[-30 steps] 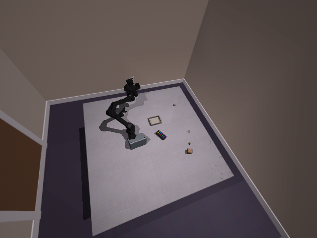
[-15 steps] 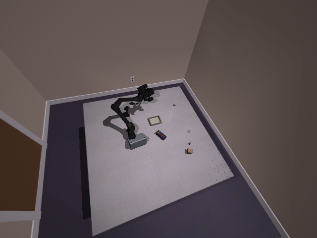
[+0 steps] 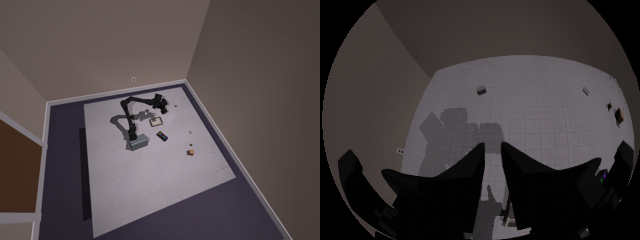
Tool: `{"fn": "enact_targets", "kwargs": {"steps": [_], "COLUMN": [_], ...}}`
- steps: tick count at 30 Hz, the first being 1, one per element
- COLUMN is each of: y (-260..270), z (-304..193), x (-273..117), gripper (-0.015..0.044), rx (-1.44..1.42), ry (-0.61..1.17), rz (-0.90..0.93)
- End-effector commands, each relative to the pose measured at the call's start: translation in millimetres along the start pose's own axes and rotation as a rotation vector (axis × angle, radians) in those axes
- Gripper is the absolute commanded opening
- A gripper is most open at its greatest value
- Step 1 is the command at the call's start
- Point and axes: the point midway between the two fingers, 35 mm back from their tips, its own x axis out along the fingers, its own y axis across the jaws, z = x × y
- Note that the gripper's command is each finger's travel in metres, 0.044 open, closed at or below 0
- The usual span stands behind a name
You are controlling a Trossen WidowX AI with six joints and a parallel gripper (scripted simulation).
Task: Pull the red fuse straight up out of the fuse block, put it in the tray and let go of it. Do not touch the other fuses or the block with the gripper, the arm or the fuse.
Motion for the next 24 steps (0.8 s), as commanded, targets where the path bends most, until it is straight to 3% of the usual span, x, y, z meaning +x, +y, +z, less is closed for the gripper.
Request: {"fn": "enact_targets", "kwargs": {"steps": [1, 12, 24], "y": [-76.4, -193.1, -264.6], "z": [0.6, -38.8, -99.5], "x": [0.1, -23.7, -72.2], "gripper": [0.0070, 0.0070, 0.0070], "rx": [-0.126, -0.315, -0.441], "ry": [0.098, 0.445, 0.801], "rz": [-0.180, -0.308, -0.101]}}
